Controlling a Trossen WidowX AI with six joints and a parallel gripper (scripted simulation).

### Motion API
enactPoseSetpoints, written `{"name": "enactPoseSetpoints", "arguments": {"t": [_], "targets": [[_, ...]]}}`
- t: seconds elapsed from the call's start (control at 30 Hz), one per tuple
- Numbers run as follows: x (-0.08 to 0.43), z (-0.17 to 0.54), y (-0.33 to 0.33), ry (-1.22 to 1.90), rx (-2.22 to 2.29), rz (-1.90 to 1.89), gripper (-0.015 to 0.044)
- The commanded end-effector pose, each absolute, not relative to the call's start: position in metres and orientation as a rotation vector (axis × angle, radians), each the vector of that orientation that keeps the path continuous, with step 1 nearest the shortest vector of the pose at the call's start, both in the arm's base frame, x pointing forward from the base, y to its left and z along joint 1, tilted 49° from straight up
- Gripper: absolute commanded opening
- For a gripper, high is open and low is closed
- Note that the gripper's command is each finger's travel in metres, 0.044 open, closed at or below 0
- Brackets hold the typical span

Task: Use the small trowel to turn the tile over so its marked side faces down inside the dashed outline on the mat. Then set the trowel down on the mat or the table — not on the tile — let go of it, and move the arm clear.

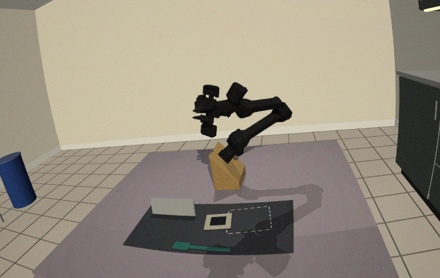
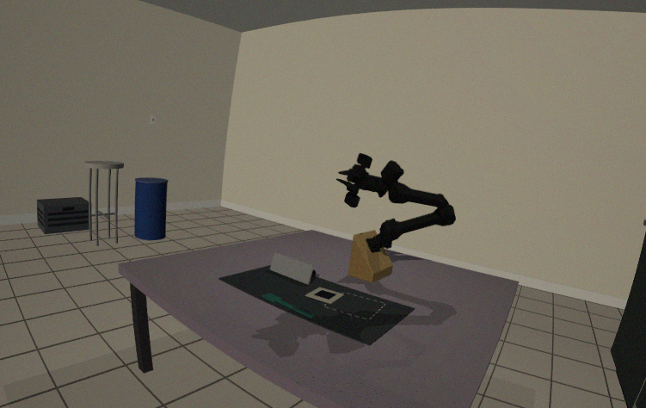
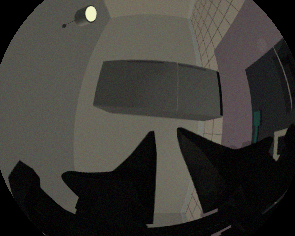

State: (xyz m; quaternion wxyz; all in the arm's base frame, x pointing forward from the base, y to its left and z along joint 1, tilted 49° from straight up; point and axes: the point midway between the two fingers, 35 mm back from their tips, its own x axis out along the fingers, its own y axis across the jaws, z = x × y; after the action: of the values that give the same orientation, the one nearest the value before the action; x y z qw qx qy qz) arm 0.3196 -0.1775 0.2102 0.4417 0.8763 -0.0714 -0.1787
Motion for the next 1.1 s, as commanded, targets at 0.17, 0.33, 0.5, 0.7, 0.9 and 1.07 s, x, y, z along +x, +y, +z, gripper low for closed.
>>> {"name": "enactPoseSetpoints", "arguments": {"t": [0.17, 0.33, 0.5, 0.7, 0.9, 1.07], "targets": [[0.334, 0.147, -0.169, 0.124, 2.085, -0.634, 0.0100], [0.337, 0.112, -0.161, 0.305, 2.030, -0.716, 0.0100], [0.335, 0.078, -0.150, 0.495, 1.973, -0.777, 0.0100], [0.329, 0.040, -0.135, 0.728, 1.904, -0.821, 0.0100], [0.317, 0.006, -0.116, 0.967, 1.839, -0.834, 0.0100], [0.305, -0.019, -0.099, 1.167, 1.789, -0.821, 0.0100]]}}
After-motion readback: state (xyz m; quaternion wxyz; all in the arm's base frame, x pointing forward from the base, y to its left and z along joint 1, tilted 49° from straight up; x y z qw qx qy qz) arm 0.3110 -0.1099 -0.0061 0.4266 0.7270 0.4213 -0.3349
